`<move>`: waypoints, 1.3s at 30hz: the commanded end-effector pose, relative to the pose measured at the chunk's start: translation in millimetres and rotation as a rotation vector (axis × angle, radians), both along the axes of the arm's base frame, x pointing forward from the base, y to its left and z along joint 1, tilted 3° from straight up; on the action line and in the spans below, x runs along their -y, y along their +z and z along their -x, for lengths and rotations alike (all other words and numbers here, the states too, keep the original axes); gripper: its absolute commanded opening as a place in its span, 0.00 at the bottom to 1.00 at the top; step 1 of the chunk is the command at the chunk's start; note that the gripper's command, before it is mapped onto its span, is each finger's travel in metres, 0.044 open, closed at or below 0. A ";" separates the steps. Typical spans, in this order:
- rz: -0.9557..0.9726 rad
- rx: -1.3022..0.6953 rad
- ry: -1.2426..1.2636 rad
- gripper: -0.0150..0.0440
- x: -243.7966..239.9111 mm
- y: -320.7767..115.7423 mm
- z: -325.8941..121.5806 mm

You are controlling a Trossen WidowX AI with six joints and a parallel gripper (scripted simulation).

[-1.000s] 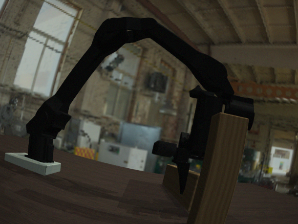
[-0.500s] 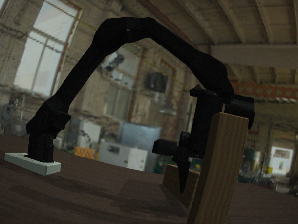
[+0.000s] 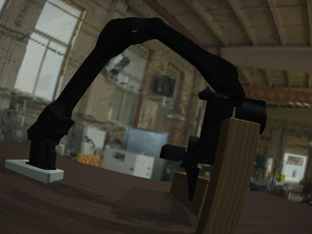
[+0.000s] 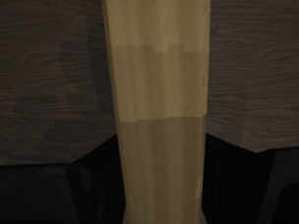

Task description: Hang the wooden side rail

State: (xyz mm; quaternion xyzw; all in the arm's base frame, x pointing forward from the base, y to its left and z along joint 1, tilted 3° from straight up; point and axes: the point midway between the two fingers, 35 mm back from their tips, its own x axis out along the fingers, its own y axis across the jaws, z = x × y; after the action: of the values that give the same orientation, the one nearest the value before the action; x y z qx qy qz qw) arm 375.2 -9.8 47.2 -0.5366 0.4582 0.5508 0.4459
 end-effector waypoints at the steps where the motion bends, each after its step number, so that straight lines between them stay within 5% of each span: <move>1: -0.003 0.023 0.003 0.25 -0.4 8.8 -3.0; 39: -0.003 0.023 0.003 0.25 0.7 11.9 -4.5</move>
State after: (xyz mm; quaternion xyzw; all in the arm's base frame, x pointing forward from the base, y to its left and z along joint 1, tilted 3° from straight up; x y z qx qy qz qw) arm 376.1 -10.2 52.8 -0.5377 0.4570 0.5506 0.4459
